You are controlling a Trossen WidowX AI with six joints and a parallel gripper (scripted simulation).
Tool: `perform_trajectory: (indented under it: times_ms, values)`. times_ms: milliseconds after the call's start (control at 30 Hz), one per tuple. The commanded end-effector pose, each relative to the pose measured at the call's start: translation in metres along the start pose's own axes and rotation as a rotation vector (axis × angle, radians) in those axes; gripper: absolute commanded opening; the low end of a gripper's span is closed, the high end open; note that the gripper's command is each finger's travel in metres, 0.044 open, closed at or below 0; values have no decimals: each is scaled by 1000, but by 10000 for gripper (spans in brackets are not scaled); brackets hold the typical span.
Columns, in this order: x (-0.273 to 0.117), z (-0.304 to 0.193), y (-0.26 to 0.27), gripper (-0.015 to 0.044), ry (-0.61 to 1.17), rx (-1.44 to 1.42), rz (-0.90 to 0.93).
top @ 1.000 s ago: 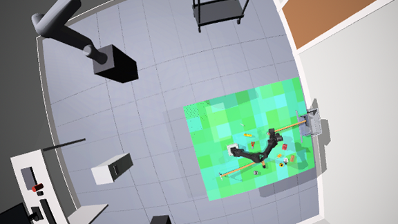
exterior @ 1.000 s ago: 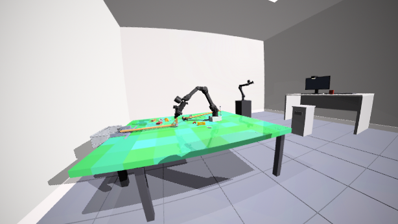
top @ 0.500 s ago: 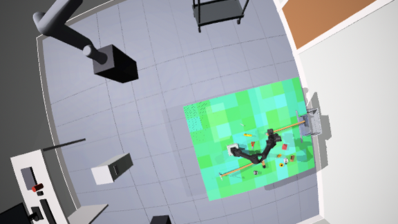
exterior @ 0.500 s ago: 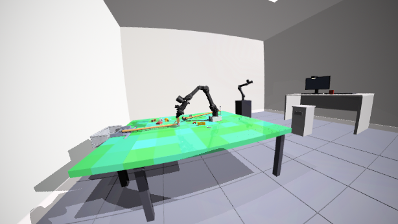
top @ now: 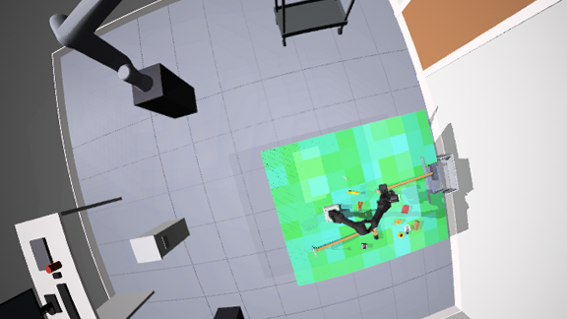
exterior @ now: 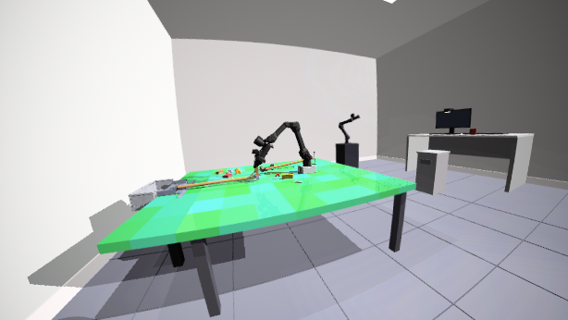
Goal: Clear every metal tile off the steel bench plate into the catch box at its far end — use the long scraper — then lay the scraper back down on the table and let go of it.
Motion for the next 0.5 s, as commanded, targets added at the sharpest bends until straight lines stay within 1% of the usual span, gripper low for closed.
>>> perform_trajectory:
  times_ms: [0,467]
  values:
    - [-7,-1,1,0,-17,3,3]
    - [-18,-16,-1,0,-18,3,3]
Point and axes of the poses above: the point midway between the two fingers, 35 mm back from their tips, its own x axis out along the fingers, its own y axis across the jaws, z = x × y, the point moved 4 cm from there along -x, back along the fingers, and after that the axes turned 8 degrees about x, right-handed, at the moved point
